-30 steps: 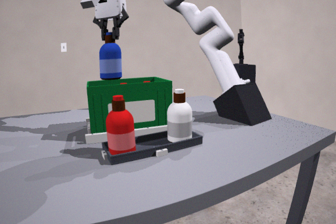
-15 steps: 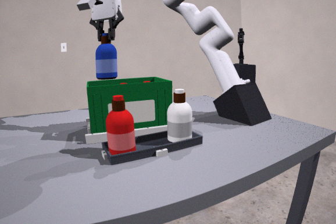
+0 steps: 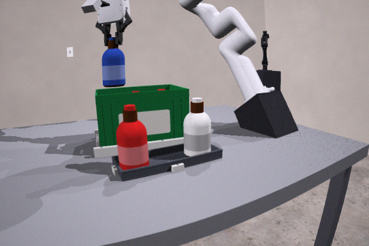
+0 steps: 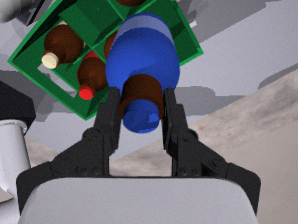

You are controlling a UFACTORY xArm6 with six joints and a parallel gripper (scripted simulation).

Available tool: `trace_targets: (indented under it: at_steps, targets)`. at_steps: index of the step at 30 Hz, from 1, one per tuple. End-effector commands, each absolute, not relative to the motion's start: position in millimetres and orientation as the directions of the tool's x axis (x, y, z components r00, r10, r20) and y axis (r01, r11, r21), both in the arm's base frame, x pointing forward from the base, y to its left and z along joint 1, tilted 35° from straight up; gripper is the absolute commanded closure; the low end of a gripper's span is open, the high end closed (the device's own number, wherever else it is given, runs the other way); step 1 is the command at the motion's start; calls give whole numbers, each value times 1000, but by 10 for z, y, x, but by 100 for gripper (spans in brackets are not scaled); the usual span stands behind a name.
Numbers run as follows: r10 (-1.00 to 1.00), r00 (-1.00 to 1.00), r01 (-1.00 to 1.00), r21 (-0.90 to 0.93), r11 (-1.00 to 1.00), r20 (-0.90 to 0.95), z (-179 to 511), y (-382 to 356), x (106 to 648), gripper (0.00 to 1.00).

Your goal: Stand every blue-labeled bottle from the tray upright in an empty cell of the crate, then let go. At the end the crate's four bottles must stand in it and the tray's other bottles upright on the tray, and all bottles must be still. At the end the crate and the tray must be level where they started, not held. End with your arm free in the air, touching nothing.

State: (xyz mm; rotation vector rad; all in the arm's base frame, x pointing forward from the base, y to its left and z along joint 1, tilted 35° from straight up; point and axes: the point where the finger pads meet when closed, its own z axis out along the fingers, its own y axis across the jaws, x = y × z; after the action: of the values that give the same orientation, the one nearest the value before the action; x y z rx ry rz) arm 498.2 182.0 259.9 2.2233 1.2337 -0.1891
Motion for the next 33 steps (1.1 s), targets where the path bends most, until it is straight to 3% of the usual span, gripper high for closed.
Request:
trace_targets:
  at_steps: [1,33]
  targets:
    - [733,562,813,423,-401,-384,2641,1801,5008,100]
    - [733,562,813,423,-401,-384,2763,1649,5116,100]
